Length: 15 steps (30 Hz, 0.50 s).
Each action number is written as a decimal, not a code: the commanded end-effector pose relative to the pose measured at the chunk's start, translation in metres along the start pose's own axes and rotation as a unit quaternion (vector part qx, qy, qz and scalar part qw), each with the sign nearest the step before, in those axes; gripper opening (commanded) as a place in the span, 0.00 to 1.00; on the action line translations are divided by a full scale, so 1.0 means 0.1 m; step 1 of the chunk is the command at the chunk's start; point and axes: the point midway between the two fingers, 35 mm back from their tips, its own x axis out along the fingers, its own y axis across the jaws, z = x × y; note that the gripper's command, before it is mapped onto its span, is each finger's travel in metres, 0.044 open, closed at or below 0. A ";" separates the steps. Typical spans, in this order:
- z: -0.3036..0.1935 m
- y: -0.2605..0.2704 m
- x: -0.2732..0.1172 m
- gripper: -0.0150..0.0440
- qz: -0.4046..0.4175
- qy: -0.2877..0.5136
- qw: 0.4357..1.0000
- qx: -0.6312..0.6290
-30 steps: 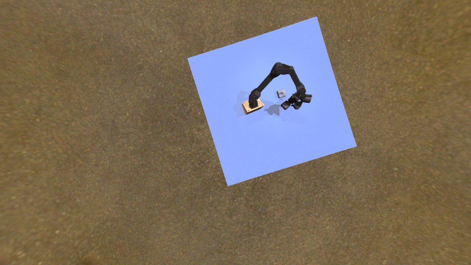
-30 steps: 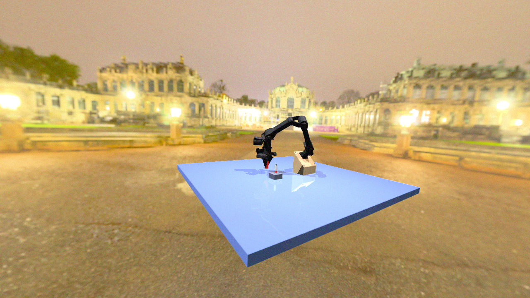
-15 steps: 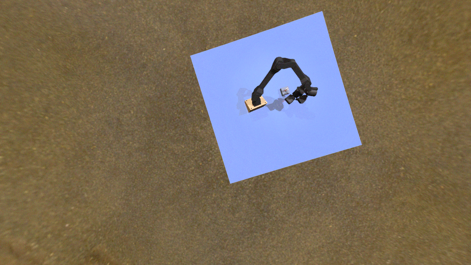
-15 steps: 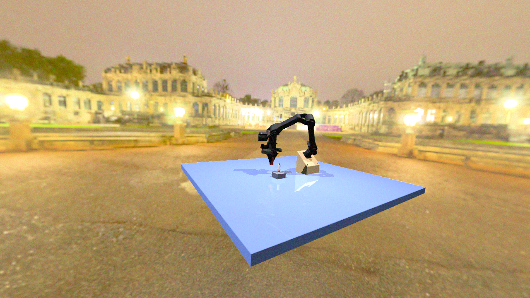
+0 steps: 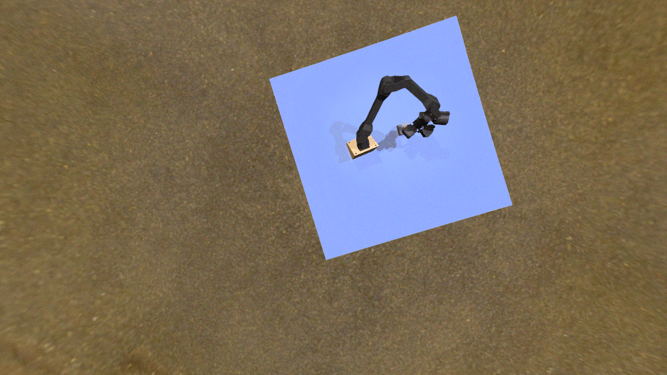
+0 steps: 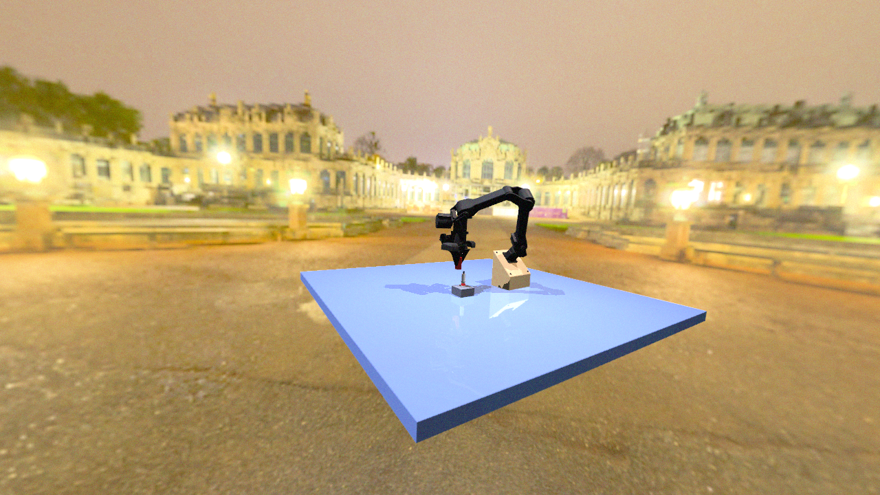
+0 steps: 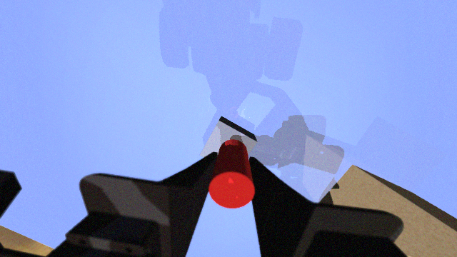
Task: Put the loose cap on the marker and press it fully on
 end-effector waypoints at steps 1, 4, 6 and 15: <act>-0.17 0.04 -0.07 0.25 0.000 0.003 1.000 0.001; -0.27 0.06 -0.13 0.25 0.000 0.003 1.000 0.001; -0.31 0.06 -0.15 0.25 0.000 0.004 1.000 0.001; -0.32 0.06 -0.09 0.25 0.000 0.004 1.000 0.001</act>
